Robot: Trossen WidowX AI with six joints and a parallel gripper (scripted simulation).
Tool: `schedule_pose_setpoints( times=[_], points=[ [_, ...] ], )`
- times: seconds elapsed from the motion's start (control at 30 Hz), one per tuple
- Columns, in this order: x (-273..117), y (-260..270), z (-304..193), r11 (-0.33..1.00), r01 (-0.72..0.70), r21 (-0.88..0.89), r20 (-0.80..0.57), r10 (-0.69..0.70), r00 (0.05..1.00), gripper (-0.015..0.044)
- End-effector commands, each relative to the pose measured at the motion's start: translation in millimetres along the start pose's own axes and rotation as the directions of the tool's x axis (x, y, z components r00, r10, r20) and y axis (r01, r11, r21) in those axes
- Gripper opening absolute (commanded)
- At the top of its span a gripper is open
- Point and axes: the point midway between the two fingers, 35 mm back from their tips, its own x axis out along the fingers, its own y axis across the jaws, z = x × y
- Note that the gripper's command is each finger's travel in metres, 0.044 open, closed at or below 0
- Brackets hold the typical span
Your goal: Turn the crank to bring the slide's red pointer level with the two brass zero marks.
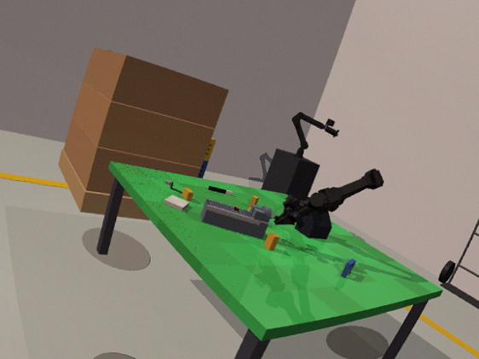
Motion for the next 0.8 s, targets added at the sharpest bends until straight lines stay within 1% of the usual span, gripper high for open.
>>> schedule_pose_setpoints(
  times=[0.0, 0.77],
  points=[
    [2.6, 1.4, -2.5, 1.000, -0.003, 0.000, -0.003, 0.003, 1.000, 0.0000],
    [11.4, 2.6, -11.3, 1.000, -0.004, 0.000, -0.003, 0.004, 1.000, 0.0000]
  ],
)
